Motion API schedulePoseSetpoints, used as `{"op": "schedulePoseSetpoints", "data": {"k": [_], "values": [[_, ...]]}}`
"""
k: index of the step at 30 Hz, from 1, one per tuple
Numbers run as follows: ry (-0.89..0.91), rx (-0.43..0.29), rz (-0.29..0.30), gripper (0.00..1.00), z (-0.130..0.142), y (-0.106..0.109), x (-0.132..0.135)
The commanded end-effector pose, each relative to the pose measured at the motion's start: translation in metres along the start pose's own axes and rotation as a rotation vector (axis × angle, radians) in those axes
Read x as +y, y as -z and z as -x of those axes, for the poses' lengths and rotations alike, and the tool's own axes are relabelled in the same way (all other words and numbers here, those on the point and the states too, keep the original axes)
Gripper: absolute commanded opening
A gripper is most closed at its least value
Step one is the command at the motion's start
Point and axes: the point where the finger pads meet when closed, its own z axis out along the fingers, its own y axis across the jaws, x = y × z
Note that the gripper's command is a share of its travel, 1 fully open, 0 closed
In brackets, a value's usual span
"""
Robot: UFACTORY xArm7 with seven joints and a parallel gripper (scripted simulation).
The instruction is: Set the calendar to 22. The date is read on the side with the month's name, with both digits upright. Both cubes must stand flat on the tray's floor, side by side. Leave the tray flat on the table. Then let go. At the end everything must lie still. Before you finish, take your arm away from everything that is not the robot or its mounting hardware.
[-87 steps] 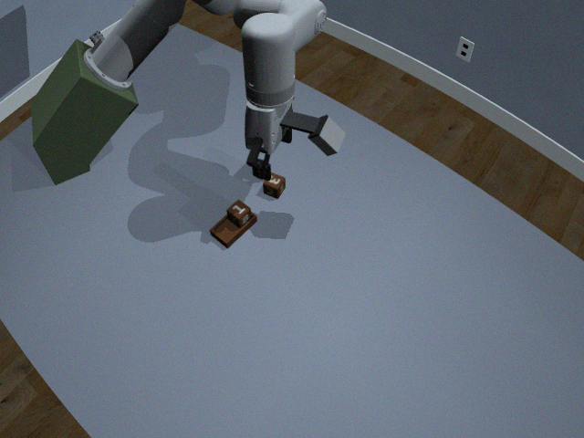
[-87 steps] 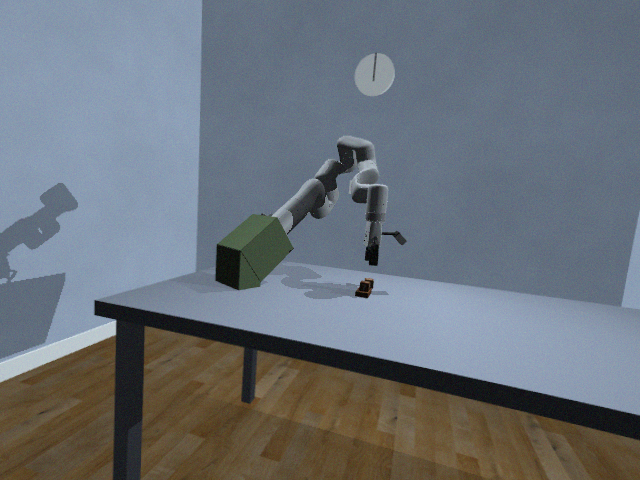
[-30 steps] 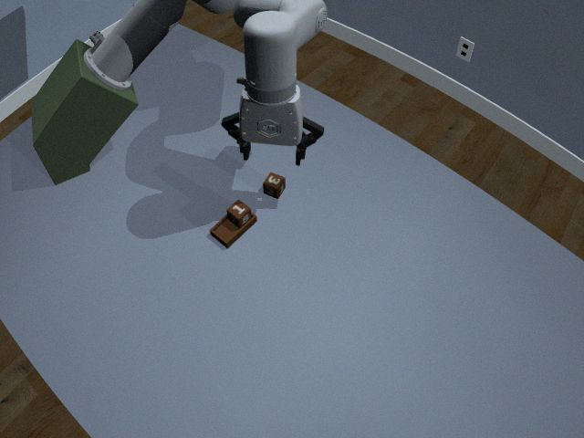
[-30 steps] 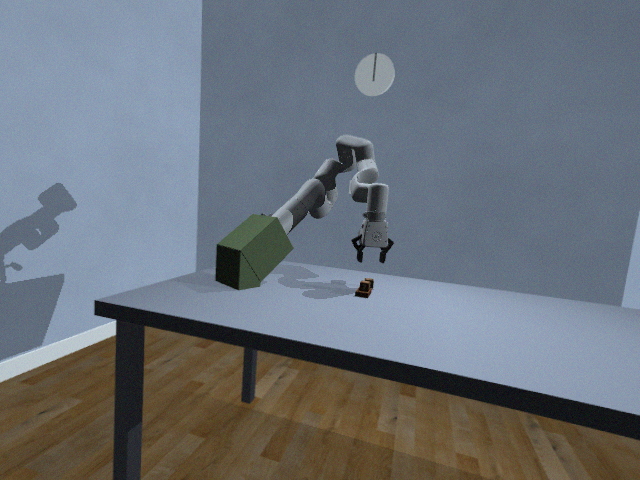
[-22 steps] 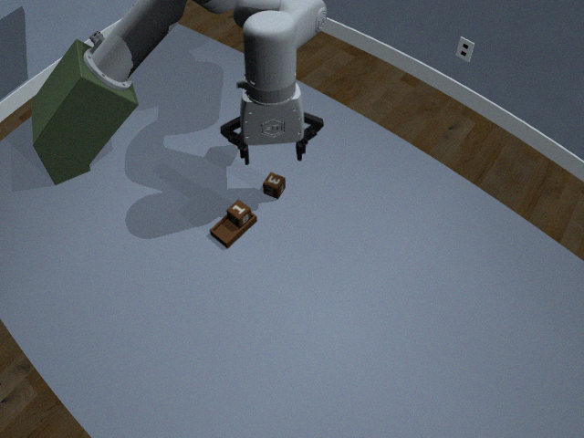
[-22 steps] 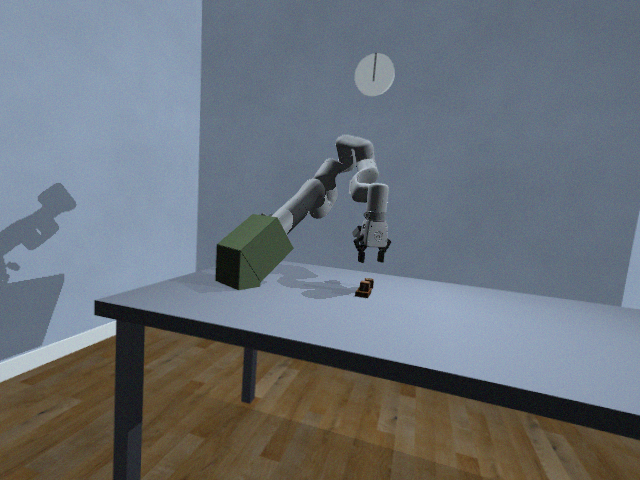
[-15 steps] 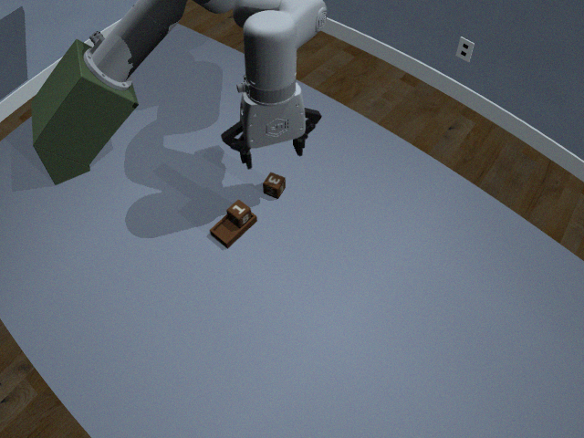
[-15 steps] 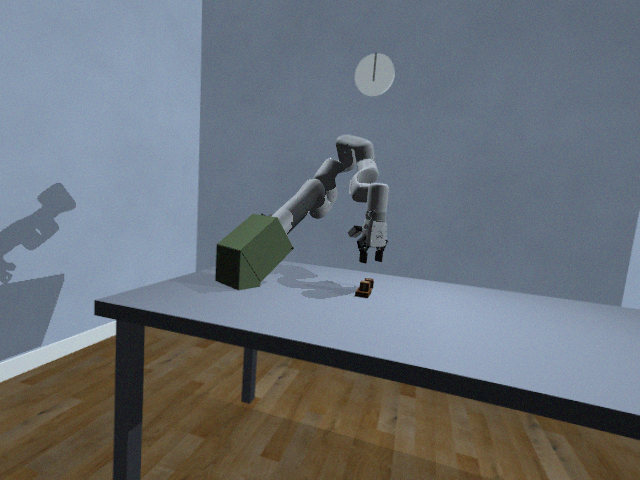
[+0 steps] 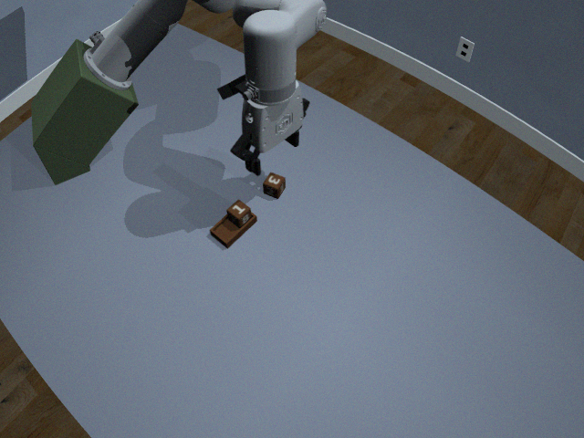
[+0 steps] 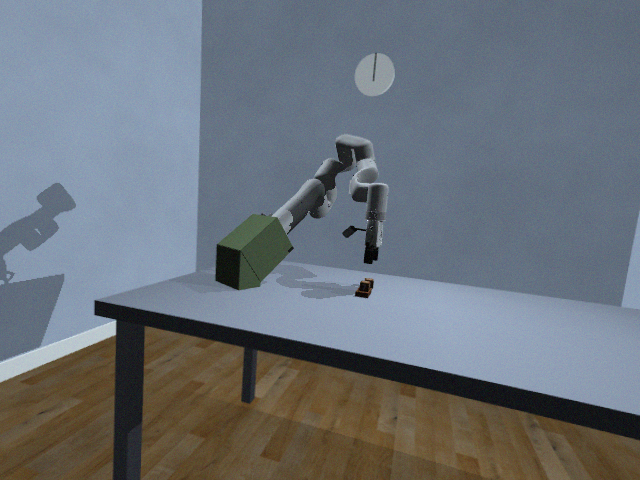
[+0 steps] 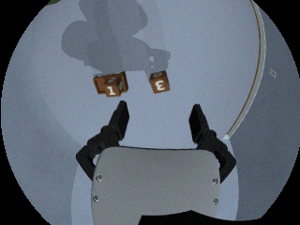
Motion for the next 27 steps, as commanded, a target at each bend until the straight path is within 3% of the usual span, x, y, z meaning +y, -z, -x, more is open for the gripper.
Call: {"op": "schedulePoseSetpoints", "data": {"k": [1,7,16,17,27], "values": [[0.168,-0.010,0.007,1.00,0.0010,0.0012,-0.0004],[0.291,-0.010,0.006,1.00,0.0009,0.0013,-0.0004],[0.318,-0.010,0.006,1.00,0.0009,0.0013,-0.0004],[0.318,-0.010,0.006,0.49,0.0009,0.0013,-0.0004],[0.318,-0.010,0.006,0.49,0.0009,0.0013,-0.0004]]}}
